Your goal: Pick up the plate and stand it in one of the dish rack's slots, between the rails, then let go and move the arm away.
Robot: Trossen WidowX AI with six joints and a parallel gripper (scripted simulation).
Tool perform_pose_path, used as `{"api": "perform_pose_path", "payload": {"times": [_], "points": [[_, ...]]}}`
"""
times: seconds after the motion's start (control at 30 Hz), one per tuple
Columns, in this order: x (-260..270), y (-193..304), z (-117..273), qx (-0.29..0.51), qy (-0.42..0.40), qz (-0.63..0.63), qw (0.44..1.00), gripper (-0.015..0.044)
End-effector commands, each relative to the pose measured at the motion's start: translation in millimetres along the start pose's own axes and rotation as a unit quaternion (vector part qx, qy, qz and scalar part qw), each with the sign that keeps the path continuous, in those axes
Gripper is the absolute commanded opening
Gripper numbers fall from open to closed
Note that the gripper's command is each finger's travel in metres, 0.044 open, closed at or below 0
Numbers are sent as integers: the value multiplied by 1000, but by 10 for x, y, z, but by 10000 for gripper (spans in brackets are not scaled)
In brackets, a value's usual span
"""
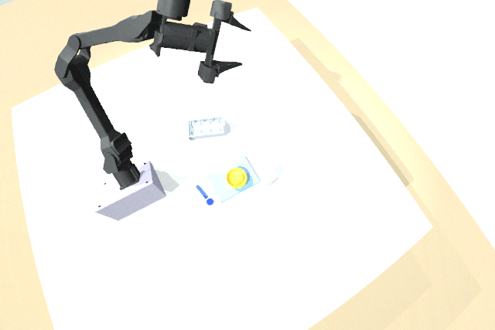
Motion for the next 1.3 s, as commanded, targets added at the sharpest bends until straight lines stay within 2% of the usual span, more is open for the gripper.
{"api": "perform_pose_path", "payload": {"times": [0.0, 0.6, 0.93, 1.27], "points": [[194, 93, -141, -5, -46, -62, 997, 400], [1011, 333, -528, -10, -223, -292, 930, 400], [1446, 381, -644, -2, -318, -412, 854, 400], [1855, 385, -702, 15, -407, -516, 753, 400]]}}
Point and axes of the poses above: the point midway between the two fingers, 35 mm back from their tips, its own z axis back along the fingers, its own x axis across the jaws, y = z × x, the point moved 5 cm from there along z, back along the fingers, and after that the axes turned 15 degrees about z, right-handed, at the moved point
